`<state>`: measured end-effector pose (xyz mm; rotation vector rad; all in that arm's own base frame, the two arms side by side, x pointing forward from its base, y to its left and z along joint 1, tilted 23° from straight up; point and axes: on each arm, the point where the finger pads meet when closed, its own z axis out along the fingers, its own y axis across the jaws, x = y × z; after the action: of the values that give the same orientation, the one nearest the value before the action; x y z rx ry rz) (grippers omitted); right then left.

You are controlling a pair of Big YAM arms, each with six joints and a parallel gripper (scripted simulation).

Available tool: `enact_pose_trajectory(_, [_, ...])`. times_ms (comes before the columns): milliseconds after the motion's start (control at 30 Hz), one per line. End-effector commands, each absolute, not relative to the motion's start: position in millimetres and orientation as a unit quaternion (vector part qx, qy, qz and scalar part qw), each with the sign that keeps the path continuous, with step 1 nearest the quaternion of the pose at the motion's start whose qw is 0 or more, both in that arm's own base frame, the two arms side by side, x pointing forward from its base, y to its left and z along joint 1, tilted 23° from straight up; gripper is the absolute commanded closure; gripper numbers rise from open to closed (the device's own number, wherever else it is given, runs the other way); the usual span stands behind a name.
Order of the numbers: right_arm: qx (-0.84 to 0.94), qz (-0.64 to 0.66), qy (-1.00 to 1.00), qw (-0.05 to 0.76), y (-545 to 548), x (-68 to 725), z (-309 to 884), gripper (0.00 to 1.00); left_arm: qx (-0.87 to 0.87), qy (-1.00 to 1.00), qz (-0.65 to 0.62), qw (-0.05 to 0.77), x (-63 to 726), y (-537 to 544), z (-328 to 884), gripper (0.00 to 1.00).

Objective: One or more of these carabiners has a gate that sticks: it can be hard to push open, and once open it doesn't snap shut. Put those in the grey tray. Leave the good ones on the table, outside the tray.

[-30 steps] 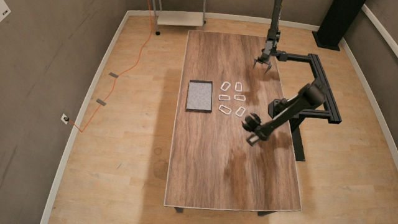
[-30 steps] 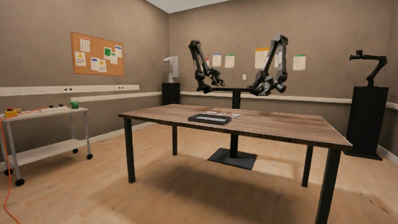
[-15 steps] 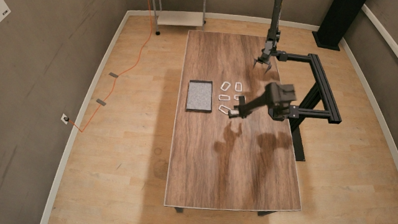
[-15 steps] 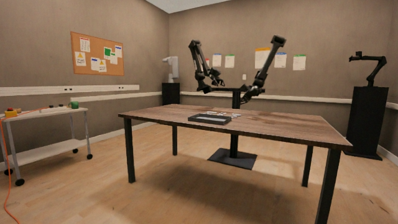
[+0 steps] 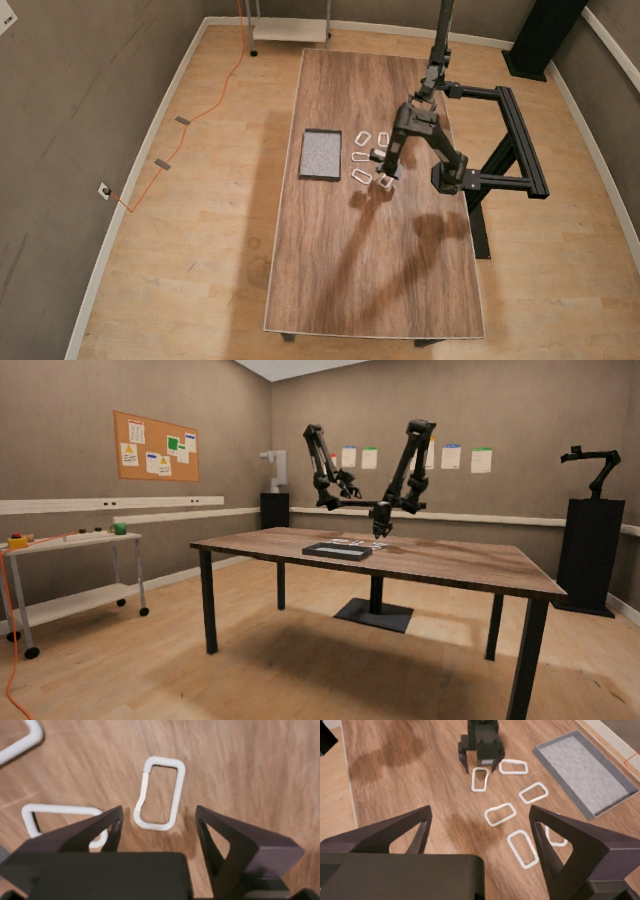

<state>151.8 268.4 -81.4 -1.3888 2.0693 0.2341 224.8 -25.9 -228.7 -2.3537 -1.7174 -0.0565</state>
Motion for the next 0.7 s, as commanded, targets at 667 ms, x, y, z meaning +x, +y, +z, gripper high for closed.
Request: enact_pose_trajectory(667, [-0.52, 0.1, 0.782, 0.329, 283, 157, -75, 0.0, -0.836, -0.511, -0.104, 0.168, 223, -20, -252, 0.21])
